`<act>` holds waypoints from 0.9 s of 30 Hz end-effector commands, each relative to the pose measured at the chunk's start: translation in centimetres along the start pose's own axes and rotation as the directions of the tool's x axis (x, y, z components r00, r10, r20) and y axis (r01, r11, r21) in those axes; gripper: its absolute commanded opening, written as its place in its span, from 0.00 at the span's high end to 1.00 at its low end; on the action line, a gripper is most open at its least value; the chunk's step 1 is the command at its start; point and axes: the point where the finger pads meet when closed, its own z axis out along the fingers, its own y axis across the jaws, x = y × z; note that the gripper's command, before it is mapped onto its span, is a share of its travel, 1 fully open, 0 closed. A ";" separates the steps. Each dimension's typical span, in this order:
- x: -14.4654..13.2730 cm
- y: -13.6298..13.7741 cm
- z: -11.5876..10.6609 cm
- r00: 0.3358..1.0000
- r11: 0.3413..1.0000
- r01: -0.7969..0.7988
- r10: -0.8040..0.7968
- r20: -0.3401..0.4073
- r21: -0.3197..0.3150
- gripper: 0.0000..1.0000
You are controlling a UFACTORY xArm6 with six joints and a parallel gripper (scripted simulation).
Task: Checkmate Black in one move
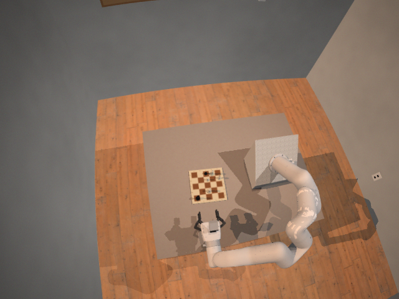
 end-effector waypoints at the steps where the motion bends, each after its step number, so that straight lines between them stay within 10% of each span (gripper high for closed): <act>1: 0.2 -1.2 0.2 1.000 1.000 -0.005 0.005 0.007 0.030 0.00; 27: 2.3 -16.3 3.0 0.994 0.883 0.063 -0.095 0.046 0.464 0.00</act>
